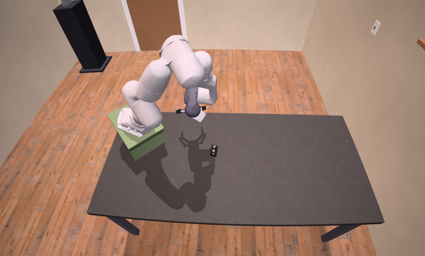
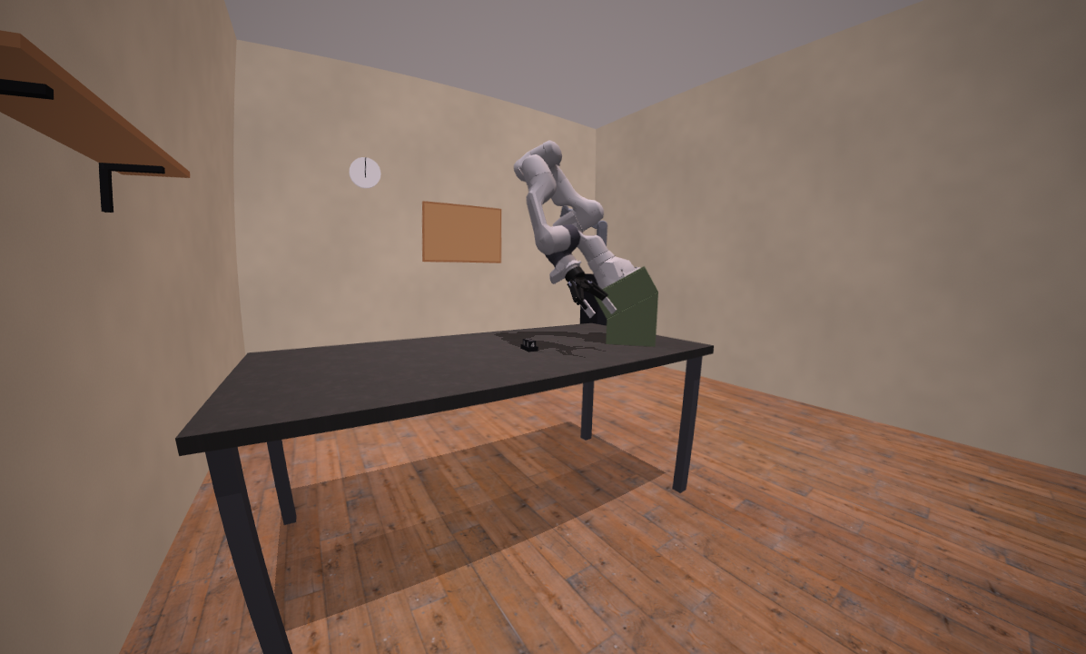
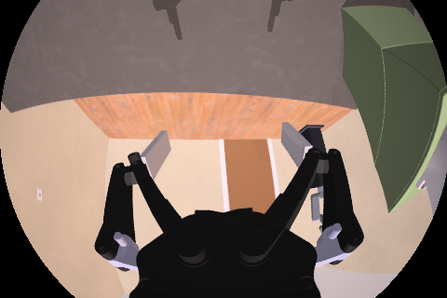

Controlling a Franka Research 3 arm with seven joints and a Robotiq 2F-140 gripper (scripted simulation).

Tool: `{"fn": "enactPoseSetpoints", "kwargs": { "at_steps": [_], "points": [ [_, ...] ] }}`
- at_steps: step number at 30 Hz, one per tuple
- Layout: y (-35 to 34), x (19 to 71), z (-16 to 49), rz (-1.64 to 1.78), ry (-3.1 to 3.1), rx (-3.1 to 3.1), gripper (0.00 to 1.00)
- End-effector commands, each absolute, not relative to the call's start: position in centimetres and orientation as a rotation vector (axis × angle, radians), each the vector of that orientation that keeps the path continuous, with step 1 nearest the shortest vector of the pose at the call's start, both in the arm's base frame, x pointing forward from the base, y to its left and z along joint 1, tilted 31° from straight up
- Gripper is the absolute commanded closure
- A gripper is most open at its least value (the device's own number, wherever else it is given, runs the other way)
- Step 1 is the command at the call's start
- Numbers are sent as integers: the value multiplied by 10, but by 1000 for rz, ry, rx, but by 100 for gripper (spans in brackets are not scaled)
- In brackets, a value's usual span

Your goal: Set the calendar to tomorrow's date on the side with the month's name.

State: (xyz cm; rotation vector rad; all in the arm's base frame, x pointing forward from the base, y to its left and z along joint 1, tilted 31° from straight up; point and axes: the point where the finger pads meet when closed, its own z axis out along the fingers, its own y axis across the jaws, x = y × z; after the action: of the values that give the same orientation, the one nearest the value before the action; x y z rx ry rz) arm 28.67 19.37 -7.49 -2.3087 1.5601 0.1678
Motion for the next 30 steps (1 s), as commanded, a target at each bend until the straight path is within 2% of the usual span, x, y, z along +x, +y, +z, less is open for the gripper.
{"fn": "enactPoseSetpoints", "kwargs": {
  "at_steps": [1, 18, 20, 22, 30],
  "points": [
    [194, 287, -75, 168, 1560, -2309, 0],
    [193, 288, -75, 165, 1562, -2309, 0],
    [180, 302, -71, 102, 1601, -2313, 0],
    [144, 339, -55, -66, 1706, -2311, 0],
    [88, 386, -21, -322, 1867, -2272, 0]
  ]
}}
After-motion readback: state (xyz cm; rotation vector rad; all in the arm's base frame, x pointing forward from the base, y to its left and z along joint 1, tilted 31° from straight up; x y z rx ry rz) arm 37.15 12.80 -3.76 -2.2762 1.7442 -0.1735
